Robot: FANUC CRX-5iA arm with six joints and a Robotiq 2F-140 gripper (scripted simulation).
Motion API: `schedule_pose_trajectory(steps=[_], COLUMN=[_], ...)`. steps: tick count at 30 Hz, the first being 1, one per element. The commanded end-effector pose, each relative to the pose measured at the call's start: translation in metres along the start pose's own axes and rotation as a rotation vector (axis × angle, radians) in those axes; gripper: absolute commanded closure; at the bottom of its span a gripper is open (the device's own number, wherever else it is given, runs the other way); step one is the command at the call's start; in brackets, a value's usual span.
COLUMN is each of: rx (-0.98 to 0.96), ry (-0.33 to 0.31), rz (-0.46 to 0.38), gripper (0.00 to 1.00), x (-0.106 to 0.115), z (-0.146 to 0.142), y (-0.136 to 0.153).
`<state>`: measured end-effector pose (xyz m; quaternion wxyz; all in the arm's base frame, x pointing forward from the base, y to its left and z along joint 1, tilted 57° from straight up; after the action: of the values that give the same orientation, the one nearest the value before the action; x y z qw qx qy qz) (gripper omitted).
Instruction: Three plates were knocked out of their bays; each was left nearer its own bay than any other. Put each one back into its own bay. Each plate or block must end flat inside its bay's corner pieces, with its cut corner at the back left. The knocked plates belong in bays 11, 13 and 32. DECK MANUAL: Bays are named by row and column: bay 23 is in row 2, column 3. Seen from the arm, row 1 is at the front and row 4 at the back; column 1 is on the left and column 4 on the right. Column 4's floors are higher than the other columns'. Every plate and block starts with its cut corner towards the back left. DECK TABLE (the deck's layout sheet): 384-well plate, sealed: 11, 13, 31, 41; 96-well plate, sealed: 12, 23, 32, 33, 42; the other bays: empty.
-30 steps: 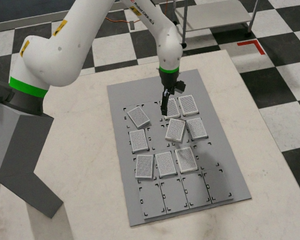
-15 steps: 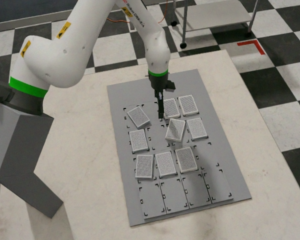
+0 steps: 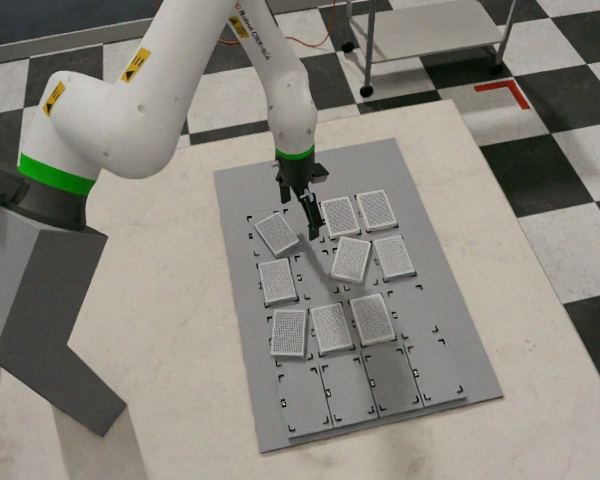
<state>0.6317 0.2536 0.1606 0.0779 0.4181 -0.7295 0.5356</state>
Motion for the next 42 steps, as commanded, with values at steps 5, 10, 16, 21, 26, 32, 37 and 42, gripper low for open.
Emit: schedule_pose_trajectory(steps=[5,10,16,21,26,32,37,42], rx=[0.007,0.007,0.007,0.007,0.007,0.007,0.007,0.007], ry=[-0.024,-0.024,-0.024,-0.024,-0.024,-0.024,-0.024,-0.024], rz=[0.014,0.014,0.014,0.014,0.014,0.014,0.014,0.014], gripper=[0.00,0.00,0.00,0.00,0.00,0.00,0.00,0.00], x=[-0.010,-0.016,-0.020,-0.020,-0.022,-0.028,-0.034,-0.037], z=[-0.015,-0.022,-0.028,-0.028,-0.028,-0.028,-0.028,-0.028], y=[0.030,0.047,0.059,0.059,0.059,0.059,0.059,0.059])
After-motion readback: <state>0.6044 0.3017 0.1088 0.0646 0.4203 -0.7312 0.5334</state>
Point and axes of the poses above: the point where the finger pads meet when closed, its own x axis back along the fingers, its own z axis across the jaws, y = z × x, the point moved 1 cm from there along x, back along the fingers, and after that the axes turned 1 degree about -x, right-handed, at the moved point
